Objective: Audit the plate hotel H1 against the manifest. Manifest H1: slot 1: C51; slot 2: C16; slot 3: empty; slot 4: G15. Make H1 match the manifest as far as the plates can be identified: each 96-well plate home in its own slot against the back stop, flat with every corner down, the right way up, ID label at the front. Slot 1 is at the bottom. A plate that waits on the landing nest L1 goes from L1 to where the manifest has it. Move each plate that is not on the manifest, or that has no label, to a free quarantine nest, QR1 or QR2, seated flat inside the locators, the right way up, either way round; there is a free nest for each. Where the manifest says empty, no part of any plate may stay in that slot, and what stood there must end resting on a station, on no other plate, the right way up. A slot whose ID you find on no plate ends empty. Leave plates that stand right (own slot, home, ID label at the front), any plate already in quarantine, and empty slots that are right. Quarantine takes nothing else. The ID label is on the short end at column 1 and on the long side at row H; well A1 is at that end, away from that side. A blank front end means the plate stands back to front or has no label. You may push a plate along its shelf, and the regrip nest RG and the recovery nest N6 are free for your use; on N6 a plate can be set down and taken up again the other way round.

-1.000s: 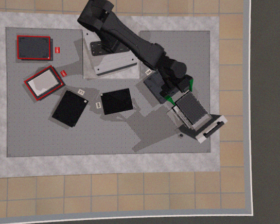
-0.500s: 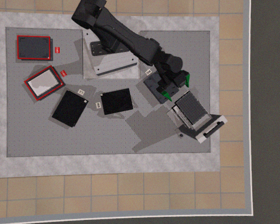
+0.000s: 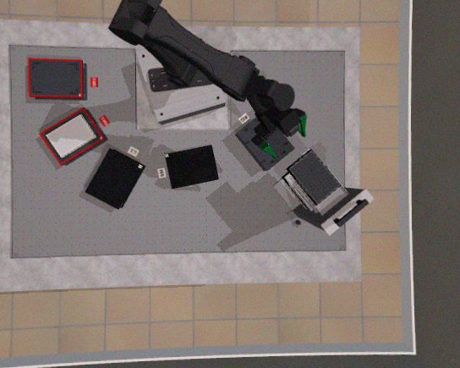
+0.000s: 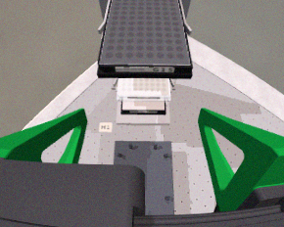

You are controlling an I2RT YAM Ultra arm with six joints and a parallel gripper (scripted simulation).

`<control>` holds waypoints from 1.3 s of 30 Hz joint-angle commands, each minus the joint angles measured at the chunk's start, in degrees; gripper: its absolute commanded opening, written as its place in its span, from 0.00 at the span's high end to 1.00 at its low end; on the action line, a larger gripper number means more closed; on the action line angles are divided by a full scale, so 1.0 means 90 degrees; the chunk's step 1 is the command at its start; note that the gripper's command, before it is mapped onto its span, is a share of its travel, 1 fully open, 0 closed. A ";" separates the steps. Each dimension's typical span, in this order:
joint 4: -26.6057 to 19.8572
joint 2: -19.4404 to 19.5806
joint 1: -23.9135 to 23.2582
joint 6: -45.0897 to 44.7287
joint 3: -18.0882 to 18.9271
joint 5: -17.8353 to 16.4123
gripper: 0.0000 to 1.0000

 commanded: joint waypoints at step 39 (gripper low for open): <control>-0.0410 -0.0948 0.0465 0.0285 -0.0461 0.0453 1.00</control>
